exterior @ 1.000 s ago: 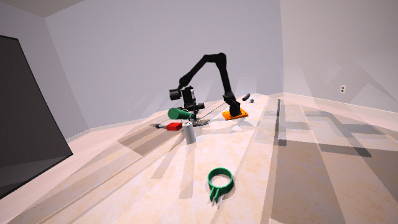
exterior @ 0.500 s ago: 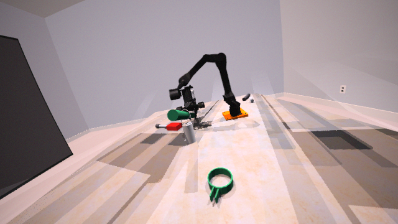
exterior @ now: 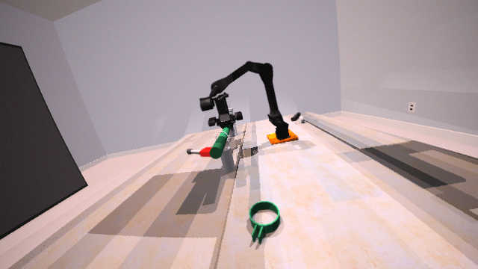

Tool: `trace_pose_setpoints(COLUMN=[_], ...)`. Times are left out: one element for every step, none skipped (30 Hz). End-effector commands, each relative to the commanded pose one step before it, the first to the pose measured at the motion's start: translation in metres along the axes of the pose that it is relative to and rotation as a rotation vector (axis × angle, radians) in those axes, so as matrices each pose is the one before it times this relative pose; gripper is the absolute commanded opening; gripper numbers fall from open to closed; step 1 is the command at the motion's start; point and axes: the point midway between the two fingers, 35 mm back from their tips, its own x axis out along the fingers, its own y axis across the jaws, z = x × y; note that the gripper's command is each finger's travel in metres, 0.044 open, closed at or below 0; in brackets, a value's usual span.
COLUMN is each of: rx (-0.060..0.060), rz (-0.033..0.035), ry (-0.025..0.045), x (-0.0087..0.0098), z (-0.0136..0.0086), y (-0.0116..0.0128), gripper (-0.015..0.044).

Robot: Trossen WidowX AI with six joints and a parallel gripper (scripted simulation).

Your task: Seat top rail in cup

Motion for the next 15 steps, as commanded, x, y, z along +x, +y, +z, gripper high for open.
trace_pose_setpoints(rx=[0.0006,0.0000,0.0001,0.0001,0.0001,0.0001,0.0000,0.0000,0.0000,0.0000,0.0000,0.0000,0.0000,0.0000,0.0000], rz=[-0.01172,0.00000,0.00270,0.00271,0.00272,0.00274,0.00001,0.00000,0.00000,0.00000,0.00000,0.00000,-0.00001,-0.00001,-0.00001], ry=[0.02312,0.00000,-0.00429,-0.00429,-0.00428,-0.00428,0.00000,0.00000,0.00000,0.00000,0.00000,0.00000,0.00001,0.00001,0.00001], x=[-0.00684,0.00000,0.00128,0.00128,0.00128,0.00128,0.00000,0.00000,0.00000,0.00000,0.00000,-0.00011,-0.00020,-0.00028,-0.00034], z=[-0.00629,0.00000,0.00119,0.00119,0.00118,0.00117,0.00000,0.00000,0.00000,0.00000,0.00000,-0.00009,-0.00015,-0.00021,-0.00026], y=[-0.00120,0.00000,0.00034,0.00034,0.00035,0.00035,0.00000,0.00000,0.00000,0.00000,0.00000,-0.00004,-0.00006,-0.00009,-0.00011], gripper=[0.0000,0.0000,0.0000,0.0000,0.0000,0.0000,0.0000,0.0000,0.0000,0.0000,0.0000,0.0000,0.0000,0.0000,0.0000])
